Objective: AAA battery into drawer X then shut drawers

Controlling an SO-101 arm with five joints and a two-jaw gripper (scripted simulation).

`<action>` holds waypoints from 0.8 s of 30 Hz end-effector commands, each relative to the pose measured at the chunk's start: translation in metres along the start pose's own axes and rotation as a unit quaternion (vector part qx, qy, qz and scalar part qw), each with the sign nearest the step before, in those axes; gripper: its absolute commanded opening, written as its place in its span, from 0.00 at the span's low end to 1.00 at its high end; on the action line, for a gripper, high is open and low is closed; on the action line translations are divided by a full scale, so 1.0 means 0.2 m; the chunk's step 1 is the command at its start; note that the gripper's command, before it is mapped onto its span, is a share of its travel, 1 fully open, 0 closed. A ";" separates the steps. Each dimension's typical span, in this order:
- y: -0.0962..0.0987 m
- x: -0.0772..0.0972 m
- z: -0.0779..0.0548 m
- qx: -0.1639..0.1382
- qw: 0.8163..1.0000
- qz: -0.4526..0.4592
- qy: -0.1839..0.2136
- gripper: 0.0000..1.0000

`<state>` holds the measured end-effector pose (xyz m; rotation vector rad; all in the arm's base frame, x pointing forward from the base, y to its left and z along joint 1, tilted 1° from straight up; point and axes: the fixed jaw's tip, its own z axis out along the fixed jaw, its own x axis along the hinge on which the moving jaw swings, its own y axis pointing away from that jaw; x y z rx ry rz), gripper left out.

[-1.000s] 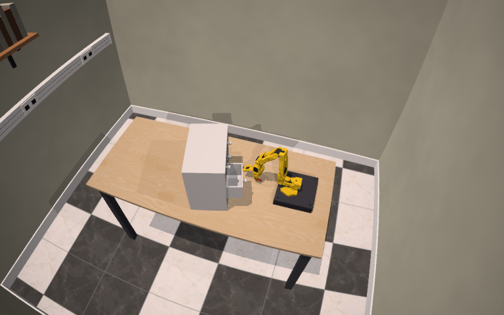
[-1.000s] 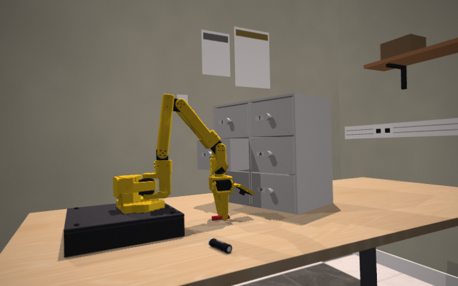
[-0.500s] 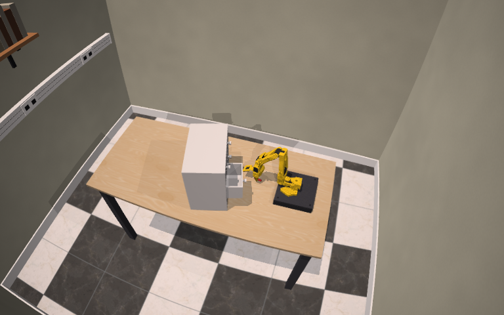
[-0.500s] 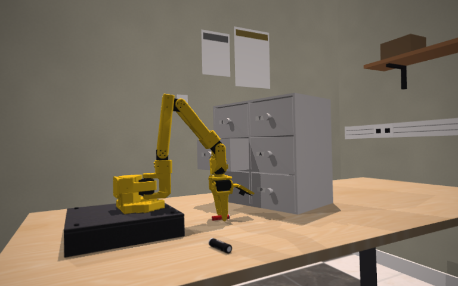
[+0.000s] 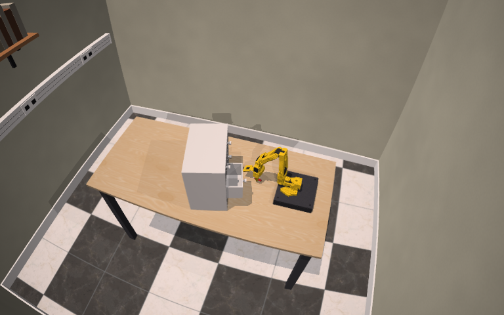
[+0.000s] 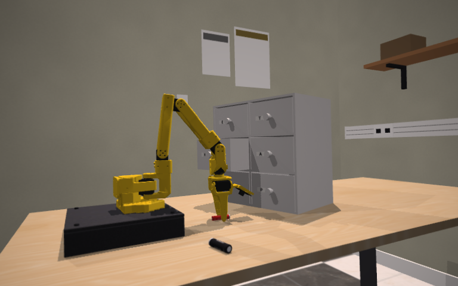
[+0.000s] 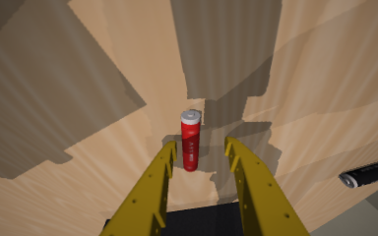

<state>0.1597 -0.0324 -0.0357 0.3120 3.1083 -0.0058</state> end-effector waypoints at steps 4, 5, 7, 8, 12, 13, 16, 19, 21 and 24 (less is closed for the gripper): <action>0.00 0.02 0.01 -0.001 1.000 0.002 0.008 0.19; 0.00 0.02 0.01 -0.001 1.000 0.002 0.008 0.19; 0.00 0.02 0.01 -0.001 1.000 0.002 0.008 0.19; 0.00 0.02 0.01 -0.001 1.000 0.002 0.008 0.19; 0.00 0.02 0.01 -0.001 1.000 0.002 0.008 0.18; 0.00 0.02 0.01 -0.001 1.000 0.002 0.008 0.18; 0.00 0.02 0.01 -0.001 1.000 0.002 0.008 0.17; 0.00 0.02 0.01 -0.001 1.000 0.002 0.008 0.15; 0.00 0.02 0.01 -0.001 1.000 0.002 0.008 0.15; 0.00 0.02 0.01 -0.001 1.000 0.002 0.008 0.13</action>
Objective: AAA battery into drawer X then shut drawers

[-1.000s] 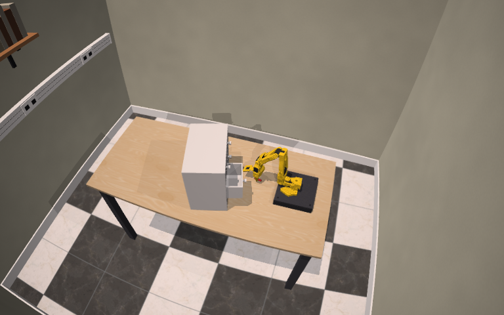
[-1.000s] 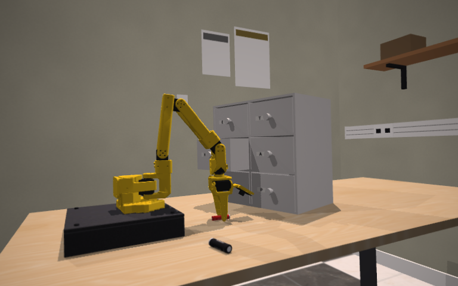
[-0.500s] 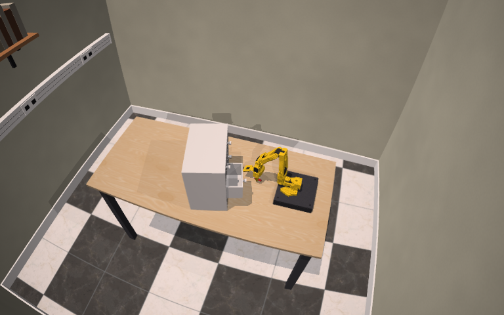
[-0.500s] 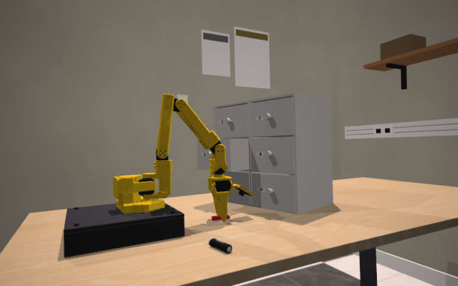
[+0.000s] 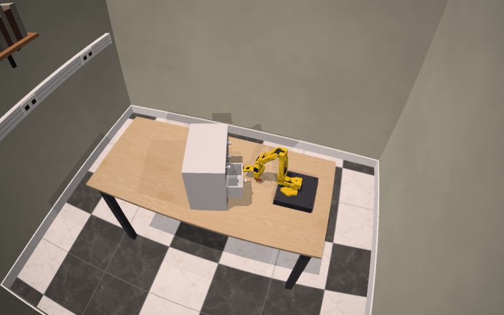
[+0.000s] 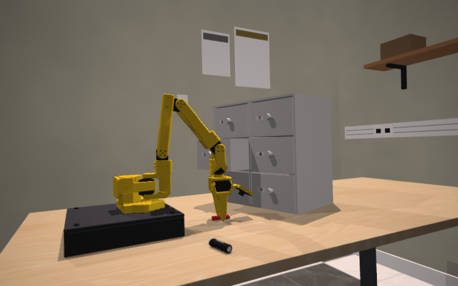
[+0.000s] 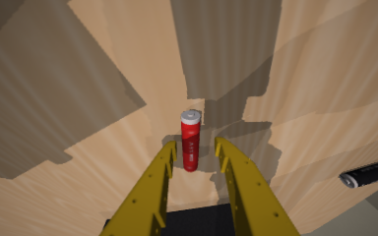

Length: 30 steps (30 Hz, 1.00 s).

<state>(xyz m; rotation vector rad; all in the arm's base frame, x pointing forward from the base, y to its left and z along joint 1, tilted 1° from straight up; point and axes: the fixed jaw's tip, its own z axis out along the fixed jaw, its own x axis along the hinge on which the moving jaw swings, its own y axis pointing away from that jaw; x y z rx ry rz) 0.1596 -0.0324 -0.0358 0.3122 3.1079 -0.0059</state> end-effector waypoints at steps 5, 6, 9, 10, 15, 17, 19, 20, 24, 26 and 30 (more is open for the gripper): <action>0.00 0.02 0.01 -0.001 1.000 0.002 0.008 0.12; 0.00 0.02 0.01 -0.001 1.000 0.002 0.008 0.12; 0.00 0.02 0.01 -0.001 1.000 0.002 0.008 0.10; 0.00 0.02 0.01 -0.001 1.000 0.002 0.008 0.10; 0.00 0.02 0.01 -0.001 1.000 0.002 0.008 0.08; 0.00 0.02 0.01 -0.001 1.000 0.002 0.008 0.07; 0.00 0.02 0.01 -0.001 1.000 0.002 0.008 0.06; 0.00 0.02 0.01 -0.001 1.000 0.002 0.008 0.06; 0.00 0.02 0.01 -0.001 1.000 0.002 0.008 0.05; 0.00 0.02 0.01 -0.001 1.000 0.002 0.008 0.04; 0.00 0.02 0.01 -0.001 1.000 0.002 0.008 0.02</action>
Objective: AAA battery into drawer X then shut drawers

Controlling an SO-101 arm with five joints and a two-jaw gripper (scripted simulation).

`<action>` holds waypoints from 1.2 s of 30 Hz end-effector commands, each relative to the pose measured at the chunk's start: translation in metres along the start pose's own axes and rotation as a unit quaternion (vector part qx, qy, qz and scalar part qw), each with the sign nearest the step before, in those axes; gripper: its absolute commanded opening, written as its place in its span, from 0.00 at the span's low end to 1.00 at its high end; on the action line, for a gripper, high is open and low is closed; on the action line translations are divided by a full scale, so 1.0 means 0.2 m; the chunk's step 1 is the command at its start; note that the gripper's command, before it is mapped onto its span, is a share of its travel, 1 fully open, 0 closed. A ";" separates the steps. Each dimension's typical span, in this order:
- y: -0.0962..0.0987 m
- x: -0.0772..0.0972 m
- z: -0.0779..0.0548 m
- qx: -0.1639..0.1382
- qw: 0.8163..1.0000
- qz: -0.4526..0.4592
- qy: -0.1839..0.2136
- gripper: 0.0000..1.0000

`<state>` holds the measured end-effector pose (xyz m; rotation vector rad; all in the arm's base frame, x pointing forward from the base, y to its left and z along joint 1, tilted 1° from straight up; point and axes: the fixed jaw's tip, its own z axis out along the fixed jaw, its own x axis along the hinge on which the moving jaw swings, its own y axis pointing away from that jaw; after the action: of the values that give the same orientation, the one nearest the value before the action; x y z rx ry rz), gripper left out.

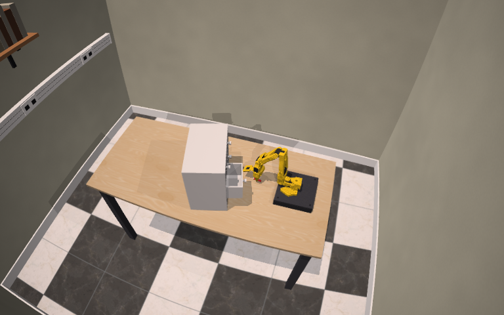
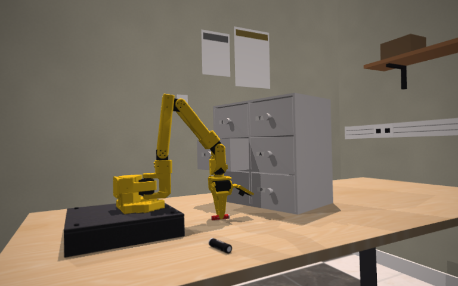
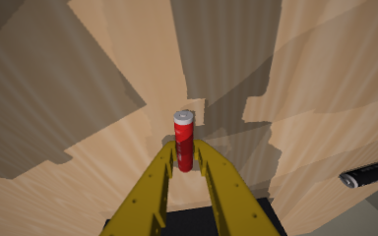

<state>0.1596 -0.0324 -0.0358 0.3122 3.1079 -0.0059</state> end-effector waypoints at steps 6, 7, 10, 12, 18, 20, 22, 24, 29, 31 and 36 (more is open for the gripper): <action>0.00 0.02 0.01 -0.001 1.000 0.002 0.008 0.00; 0.00 0.02 0.01 -0.001 1.000 0.002 0.008 0.00; 0.00 0.02 0.01 -0.001 1.000 0.002 0.008 0.00; 0.00 0.02 0.01 -0.001 1.000 0.002 0.008 0.00; 0.00 0.02 0.01 -0.001 1.000 0.002 0.008 0.00; 0.00 0.02 0.01 -0.001 1.000 0.002 0.008 0.00; 0.00 0.02 0.01 -0.001 1.000 0.002 0.008 0.00; 0.00 0.02 0.01 -0.001 1.000 0.002 0.008 0.00; 0.00 0.01 -0.03 -0.001 1.000 0.002 0.008 0.00; 0.00 0.01 -0.05 -0.001 1.000 0.002 0.008 0.00; 0.00 0.00 -0.11 -0.001 1.000 0.002 0.008 0.00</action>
<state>0.1552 -0.0313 -0.0239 0.3156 3.1416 0.0019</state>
